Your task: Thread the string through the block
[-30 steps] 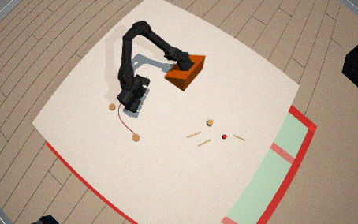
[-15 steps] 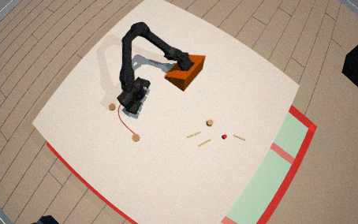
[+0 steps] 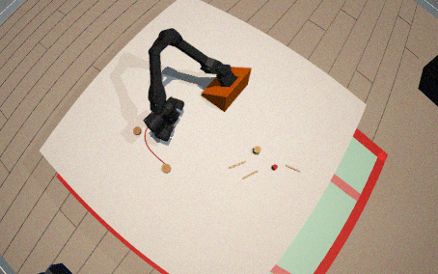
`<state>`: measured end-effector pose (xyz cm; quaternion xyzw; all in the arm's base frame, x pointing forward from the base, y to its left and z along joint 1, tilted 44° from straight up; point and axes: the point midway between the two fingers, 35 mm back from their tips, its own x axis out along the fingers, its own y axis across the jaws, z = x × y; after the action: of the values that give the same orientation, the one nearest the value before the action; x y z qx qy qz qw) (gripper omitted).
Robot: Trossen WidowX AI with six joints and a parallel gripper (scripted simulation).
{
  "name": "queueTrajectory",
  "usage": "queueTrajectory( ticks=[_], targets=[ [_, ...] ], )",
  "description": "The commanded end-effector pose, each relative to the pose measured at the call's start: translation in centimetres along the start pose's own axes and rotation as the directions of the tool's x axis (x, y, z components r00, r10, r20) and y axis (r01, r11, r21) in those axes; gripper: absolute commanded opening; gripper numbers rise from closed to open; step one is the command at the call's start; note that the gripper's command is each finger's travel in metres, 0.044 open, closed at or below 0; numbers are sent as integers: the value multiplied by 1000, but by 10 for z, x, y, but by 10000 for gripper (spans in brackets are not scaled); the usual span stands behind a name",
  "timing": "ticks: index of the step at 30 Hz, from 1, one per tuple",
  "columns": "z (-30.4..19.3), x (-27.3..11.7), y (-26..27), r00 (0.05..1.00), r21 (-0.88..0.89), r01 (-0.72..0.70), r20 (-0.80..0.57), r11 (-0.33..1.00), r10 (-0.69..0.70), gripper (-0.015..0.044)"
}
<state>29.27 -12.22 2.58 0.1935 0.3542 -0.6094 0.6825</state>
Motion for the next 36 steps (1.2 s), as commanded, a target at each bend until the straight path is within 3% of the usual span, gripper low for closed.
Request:
queueTrajectory(
  ticks=[1,11,16,36],
  targets=[
    [-2,9,-3,1000,-13,12,1,1000,-12,125],
    [-2,11,-3,1000,-13,12,2,1000,-12,125],
    [-1,10,-3,1000,-4,8,-1,1000,-8,0],
    [1,12,-1,996,26,-7,84,1000,5,0]
  ],
)
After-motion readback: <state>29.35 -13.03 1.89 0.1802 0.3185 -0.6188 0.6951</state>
